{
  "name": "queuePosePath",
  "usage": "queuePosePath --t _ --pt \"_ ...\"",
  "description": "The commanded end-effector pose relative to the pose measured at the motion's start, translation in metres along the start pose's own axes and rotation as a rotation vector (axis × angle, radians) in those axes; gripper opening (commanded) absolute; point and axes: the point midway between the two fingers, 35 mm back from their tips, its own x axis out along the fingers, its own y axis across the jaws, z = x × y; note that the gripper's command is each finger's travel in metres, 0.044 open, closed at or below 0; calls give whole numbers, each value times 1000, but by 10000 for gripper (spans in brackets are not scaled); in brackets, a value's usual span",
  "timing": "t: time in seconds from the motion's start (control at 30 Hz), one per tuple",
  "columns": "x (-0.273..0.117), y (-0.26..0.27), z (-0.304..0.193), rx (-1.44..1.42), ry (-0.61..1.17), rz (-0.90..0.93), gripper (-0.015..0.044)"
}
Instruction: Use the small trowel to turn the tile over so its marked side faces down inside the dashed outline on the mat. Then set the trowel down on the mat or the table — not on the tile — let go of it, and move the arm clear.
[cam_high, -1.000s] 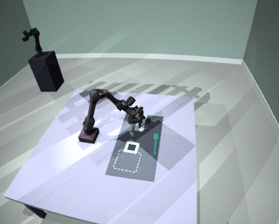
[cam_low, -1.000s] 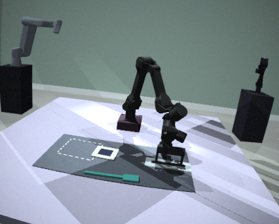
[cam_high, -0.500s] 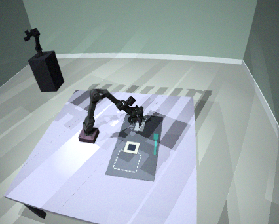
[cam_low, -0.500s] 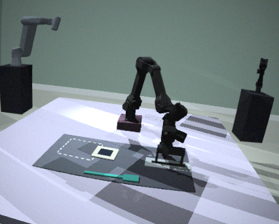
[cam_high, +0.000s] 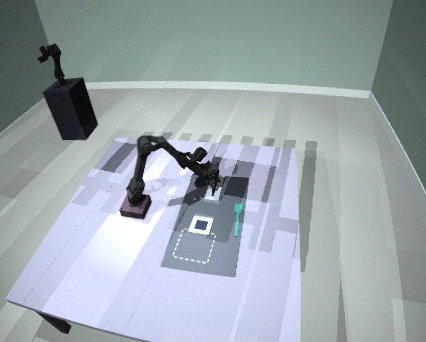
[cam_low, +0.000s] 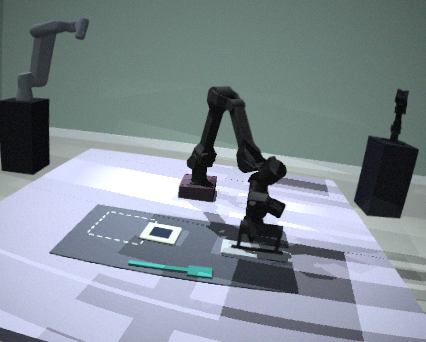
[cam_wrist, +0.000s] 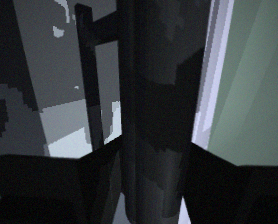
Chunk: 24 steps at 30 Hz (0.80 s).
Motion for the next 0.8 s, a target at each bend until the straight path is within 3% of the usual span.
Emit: queuePosePath --t 0.0,0.47,0.77 --pt "-9 -13 2 2 -5 -4 0" --pt "-37 -45 -1 3 -2 -4 0" --pt "-33 -44 -41 32 -12 8 0"
